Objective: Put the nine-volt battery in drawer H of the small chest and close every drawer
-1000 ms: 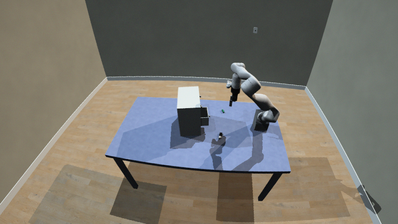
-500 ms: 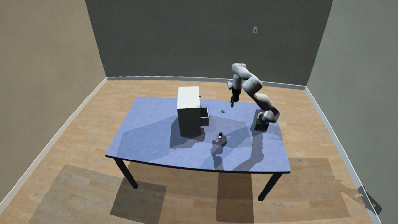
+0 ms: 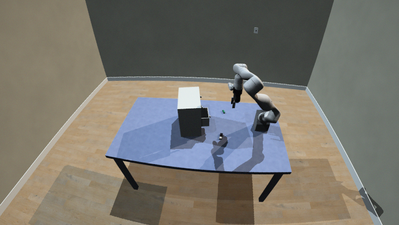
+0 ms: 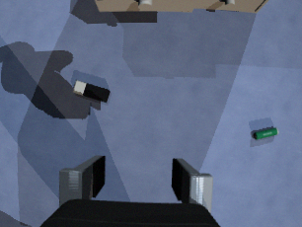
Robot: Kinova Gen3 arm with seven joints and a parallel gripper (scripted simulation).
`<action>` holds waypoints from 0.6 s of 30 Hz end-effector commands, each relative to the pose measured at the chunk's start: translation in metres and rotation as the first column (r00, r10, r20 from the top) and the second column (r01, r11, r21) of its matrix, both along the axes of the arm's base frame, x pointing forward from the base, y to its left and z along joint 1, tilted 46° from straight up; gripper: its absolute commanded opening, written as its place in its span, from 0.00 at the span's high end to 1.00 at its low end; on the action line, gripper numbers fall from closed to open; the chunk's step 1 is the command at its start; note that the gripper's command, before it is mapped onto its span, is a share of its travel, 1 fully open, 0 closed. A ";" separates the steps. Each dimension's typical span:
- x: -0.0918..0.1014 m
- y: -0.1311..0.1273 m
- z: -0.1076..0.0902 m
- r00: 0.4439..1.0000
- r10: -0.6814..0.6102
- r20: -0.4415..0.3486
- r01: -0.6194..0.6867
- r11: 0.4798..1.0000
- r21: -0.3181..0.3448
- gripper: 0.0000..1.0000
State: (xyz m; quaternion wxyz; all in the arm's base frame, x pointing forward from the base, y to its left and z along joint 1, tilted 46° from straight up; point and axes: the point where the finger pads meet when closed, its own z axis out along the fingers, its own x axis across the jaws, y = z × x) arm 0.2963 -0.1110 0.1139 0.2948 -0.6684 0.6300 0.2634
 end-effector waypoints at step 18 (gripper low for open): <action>-0.003 -0.001 0.000 1.000 0.016 0.020 -0.016 1.000 -0.008 0.00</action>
